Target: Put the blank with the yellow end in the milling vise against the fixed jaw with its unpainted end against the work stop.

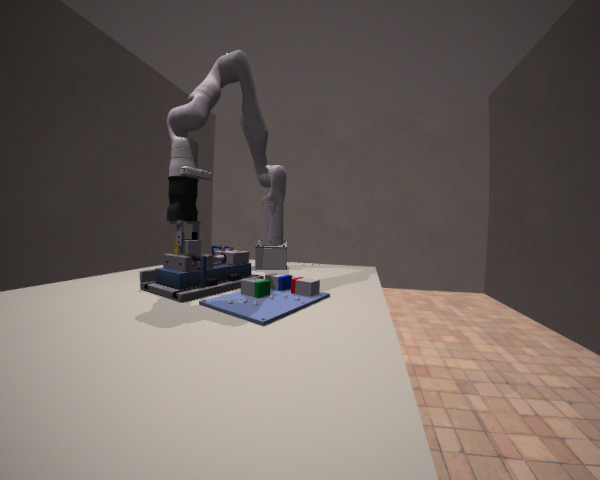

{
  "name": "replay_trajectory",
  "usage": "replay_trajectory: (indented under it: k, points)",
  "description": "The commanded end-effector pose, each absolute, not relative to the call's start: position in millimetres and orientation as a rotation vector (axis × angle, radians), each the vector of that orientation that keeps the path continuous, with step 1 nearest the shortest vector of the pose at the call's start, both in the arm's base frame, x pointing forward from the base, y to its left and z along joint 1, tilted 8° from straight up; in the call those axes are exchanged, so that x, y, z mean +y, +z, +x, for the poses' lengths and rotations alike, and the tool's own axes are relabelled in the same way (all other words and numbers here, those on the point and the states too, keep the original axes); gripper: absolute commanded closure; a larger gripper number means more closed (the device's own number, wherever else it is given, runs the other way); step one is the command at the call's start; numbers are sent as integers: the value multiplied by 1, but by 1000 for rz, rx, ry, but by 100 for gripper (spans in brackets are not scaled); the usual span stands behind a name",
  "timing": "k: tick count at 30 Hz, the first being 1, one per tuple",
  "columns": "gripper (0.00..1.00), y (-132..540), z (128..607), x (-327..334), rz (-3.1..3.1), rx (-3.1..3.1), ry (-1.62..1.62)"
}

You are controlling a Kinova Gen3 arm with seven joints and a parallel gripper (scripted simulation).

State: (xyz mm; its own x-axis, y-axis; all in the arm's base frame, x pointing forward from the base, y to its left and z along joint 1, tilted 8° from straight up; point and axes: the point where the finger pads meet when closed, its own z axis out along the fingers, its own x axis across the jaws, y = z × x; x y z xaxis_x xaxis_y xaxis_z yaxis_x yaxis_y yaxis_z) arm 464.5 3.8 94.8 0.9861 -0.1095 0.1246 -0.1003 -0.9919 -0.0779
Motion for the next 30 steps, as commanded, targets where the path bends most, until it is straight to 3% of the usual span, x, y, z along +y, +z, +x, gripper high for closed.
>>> replay_trajectory:
  k: [1, 30]
  points:
    - [100, 94, 465, 4, -3058, 180, -201]
    - [100, 95, 465, 4, -3059, 173, -201]
